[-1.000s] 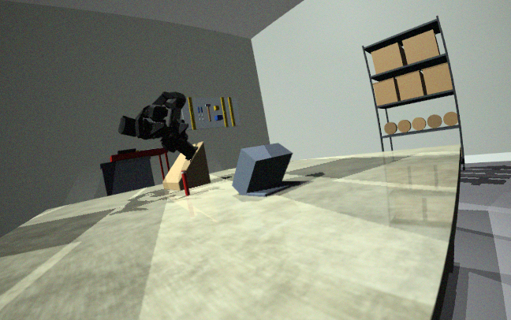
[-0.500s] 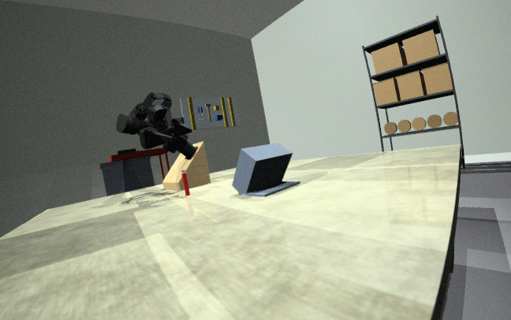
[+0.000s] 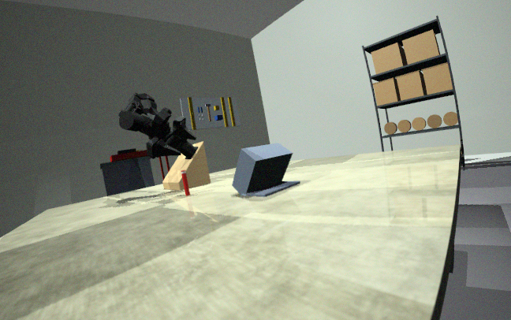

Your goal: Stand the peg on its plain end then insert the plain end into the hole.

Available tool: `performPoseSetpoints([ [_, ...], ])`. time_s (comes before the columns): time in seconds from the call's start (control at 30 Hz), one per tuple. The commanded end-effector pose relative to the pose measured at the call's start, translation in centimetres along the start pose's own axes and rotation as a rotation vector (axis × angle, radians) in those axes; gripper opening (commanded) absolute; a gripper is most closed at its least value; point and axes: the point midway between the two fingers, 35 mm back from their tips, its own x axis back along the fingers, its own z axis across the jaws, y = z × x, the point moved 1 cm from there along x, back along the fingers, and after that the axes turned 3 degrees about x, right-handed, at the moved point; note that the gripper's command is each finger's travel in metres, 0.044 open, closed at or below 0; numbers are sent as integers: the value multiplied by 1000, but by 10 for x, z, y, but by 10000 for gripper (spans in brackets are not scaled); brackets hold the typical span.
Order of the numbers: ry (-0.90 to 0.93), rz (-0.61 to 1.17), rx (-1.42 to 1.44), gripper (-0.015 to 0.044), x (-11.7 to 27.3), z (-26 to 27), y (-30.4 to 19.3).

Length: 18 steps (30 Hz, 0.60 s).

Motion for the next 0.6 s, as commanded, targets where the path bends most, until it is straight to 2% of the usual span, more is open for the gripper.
performPoseSetpoints([
  [0.0,22,125,-45,440,-6,0,-6],
  [0.57,-59,569,-32,440,-19,-7,-15],
])
